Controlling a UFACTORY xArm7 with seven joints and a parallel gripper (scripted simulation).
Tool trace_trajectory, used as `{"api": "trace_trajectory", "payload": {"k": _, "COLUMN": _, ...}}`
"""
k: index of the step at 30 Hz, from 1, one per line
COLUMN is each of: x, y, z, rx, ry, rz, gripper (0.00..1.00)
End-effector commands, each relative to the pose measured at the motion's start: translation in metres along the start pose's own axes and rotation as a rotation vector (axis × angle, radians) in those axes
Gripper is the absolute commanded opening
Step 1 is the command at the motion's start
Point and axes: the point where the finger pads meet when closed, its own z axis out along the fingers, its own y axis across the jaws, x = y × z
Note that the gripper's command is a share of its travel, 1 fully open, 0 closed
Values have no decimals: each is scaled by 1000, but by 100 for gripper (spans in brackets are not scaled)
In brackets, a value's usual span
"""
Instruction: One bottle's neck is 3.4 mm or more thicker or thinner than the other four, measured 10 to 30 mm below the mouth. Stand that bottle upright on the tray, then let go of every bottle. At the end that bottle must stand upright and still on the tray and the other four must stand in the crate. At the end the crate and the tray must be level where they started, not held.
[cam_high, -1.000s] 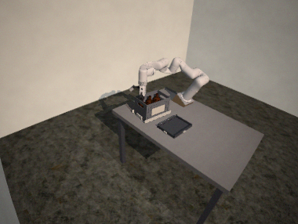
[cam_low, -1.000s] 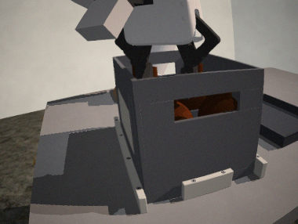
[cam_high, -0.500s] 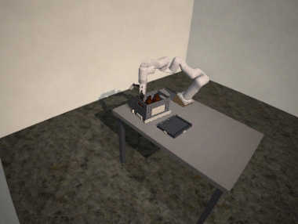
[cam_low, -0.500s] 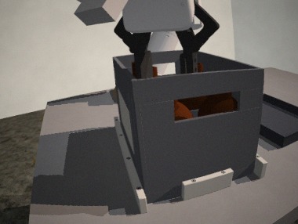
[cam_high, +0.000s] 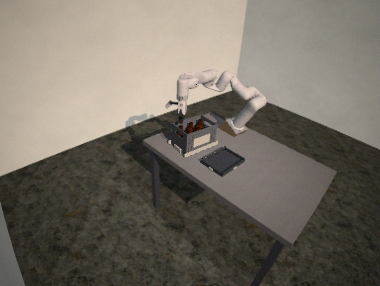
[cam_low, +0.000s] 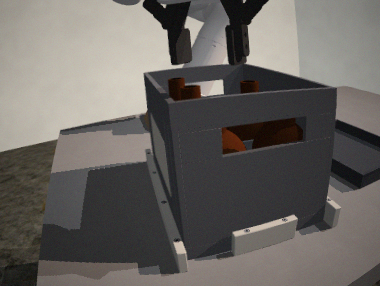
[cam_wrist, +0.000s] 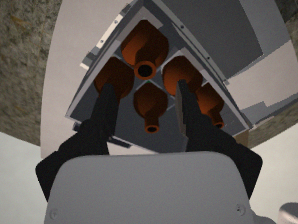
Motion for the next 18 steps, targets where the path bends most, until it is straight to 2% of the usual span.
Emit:
{"api": "trace_trajectory", "payload": {"k": 1, "x": 1, "y": -1, "z": -12, "rx": 3, "ry": 5, "rz": 0, "gripper": 65}}
{"api": "trace_trajectory", "payload": {"k": 8, "x": 1, "y": -1, "z": -23, "rx": 3, "ry": 5, "rz": 0, "gripper": 65}}
{"api": "trace_trajectory", "payload": {"k": 17, "x": 1, "y": -1, "z": -25, "rx": 3, "ry": 5, "rz": 0, "gripper": 65}}
{"api": "trace_trajectory", "payload": {"k": 18, "x": 1, "y": -1, "z": -25, "rx": 3, "ry": 5, "rz": 0, "gripper": 0}}
